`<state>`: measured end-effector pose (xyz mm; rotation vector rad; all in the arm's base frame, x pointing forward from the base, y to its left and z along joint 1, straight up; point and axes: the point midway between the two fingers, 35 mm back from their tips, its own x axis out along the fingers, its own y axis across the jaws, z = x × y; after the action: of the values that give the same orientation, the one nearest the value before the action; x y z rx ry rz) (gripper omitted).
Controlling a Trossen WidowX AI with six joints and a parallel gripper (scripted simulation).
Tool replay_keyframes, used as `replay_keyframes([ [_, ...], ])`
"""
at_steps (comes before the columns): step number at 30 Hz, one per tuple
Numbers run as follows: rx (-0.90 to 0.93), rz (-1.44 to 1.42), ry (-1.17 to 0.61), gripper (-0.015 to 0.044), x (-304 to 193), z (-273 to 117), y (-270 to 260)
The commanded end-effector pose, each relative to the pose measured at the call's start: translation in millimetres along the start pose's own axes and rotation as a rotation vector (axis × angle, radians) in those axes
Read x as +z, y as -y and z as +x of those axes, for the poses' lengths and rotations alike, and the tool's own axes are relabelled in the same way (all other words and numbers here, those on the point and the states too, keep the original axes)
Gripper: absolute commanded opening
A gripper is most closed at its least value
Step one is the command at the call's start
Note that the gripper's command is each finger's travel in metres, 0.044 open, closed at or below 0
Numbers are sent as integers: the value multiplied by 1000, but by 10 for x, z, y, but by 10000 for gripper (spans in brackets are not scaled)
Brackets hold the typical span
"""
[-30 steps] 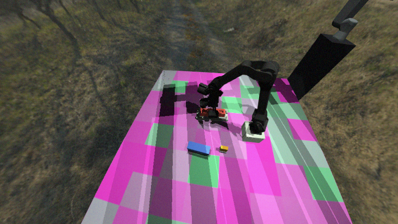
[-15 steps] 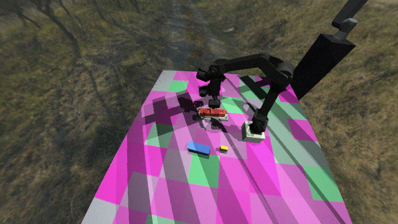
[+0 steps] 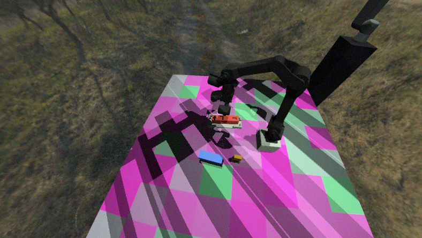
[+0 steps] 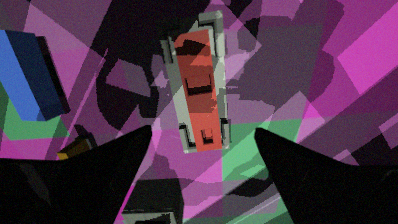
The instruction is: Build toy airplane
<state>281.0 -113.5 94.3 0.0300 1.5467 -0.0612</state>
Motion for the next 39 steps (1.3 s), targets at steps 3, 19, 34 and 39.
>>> replay_keyframes([
  [3,8,-35,2,440,225,25,-511],
  [19,29,5,10,440,256,88,-2742],
  [34,30,7,10,440,250,439,-2778],
  [39,30,7,10,440,250,590,-2782],
])
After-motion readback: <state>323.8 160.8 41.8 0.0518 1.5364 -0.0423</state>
